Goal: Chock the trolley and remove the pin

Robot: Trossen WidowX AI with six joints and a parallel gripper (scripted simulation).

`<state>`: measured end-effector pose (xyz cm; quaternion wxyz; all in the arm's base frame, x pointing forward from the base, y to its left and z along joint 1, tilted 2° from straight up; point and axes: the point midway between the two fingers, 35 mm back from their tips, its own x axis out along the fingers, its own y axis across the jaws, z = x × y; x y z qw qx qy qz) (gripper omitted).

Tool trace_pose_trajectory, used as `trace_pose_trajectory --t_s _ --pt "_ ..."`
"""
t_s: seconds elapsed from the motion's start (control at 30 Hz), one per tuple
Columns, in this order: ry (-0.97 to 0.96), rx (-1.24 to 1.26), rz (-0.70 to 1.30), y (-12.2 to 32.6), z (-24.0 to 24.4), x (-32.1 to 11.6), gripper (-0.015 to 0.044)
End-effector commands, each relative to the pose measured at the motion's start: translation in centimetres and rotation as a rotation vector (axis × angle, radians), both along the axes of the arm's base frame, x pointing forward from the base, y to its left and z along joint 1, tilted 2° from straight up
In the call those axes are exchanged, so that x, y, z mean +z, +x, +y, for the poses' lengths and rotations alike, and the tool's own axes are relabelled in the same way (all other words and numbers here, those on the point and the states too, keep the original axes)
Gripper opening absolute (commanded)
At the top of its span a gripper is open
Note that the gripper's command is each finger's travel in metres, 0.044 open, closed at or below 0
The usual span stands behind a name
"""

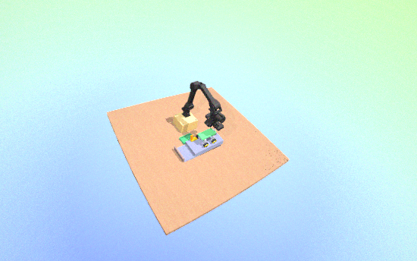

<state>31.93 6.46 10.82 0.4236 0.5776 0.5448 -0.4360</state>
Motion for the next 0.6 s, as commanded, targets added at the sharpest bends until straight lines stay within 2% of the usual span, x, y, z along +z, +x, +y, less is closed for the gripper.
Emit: trace_pose_trajectory --t_s 0.0,0.57 --pt "0.006 0.001 -0.009 0.1 0.1 0.5 0.0000" --pt "0.008 0.001 -0.009 0.2 2.8 0.8 0.0000"
